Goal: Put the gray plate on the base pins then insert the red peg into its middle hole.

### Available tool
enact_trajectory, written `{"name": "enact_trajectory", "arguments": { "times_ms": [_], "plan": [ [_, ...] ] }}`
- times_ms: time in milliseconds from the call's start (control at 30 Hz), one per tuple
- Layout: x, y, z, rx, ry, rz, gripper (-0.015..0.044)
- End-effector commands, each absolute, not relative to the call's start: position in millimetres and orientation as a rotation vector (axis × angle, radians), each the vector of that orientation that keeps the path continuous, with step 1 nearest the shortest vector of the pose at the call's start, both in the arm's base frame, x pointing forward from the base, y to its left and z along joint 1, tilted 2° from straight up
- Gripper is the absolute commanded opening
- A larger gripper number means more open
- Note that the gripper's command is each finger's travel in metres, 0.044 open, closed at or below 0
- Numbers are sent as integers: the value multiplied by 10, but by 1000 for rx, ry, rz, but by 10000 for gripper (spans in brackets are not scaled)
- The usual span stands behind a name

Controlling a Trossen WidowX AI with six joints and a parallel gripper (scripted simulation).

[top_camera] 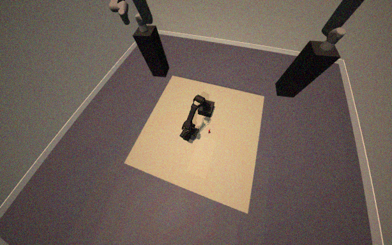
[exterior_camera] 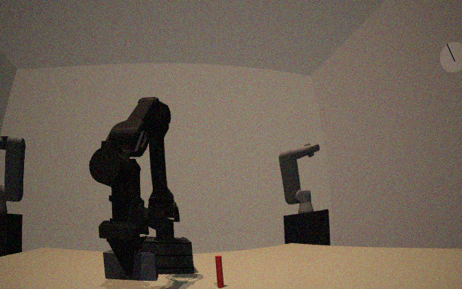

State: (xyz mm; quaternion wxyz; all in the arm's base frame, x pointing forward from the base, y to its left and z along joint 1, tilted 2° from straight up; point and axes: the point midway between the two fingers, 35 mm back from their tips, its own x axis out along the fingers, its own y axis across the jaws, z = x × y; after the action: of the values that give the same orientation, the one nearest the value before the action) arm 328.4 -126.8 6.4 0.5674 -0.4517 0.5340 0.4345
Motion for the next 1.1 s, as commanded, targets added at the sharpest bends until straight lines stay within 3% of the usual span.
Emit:
{"name": "enact_trajectory", "arguments": {
  "times_ms": [0, 1067],
  "plan": [
    [3284, -1266, 57, -1063, 1250, 1025, 0],
    [3300, -1258, -193, -1062, 1250, 1025, 0]
  ]
}}
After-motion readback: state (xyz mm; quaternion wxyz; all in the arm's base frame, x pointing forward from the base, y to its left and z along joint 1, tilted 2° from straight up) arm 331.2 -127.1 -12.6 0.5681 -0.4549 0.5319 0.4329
